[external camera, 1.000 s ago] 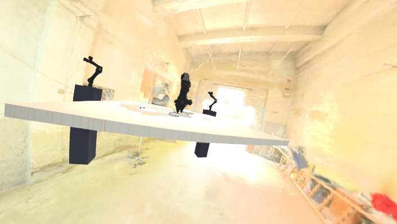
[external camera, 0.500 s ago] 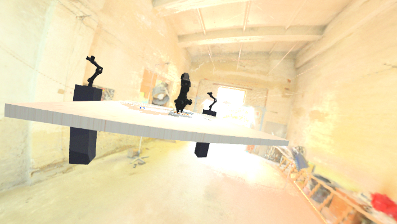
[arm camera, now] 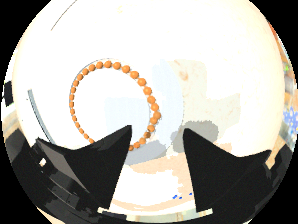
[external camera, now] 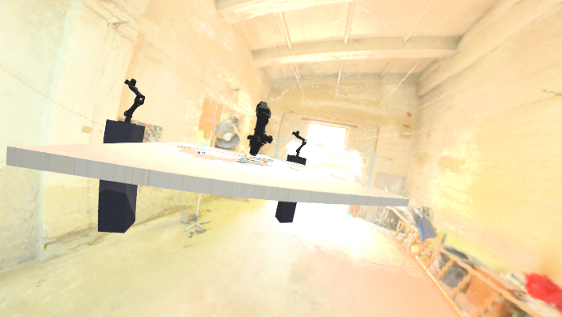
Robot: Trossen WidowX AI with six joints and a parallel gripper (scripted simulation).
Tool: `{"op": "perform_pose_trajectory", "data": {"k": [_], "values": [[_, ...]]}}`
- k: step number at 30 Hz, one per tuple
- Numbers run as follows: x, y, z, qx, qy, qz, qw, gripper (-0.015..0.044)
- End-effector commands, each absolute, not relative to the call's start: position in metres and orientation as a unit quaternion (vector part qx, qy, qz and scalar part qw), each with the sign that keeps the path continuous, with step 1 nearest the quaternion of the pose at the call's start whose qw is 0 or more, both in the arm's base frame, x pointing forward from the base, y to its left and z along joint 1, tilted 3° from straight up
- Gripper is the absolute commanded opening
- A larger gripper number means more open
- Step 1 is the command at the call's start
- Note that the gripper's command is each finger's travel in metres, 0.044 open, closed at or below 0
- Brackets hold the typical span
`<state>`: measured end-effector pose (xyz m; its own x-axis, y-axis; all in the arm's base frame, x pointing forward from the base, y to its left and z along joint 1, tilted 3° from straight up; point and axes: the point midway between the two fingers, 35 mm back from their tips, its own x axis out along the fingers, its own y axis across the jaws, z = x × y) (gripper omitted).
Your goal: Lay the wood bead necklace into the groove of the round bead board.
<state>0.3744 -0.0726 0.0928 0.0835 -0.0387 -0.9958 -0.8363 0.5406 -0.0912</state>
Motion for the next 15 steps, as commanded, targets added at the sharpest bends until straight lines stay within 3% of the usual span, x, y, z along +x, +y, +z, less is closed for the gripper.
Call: {"op": "perform_pose_trajectory", "data": {"k": [1,15], "values": [[0.375,-0.073,0.08,-0.361,0.602,0.311,0.641,0.012],[0.377,-0.073,0.074,-0.363,0.6,0.31,0.642,0.012]]}}
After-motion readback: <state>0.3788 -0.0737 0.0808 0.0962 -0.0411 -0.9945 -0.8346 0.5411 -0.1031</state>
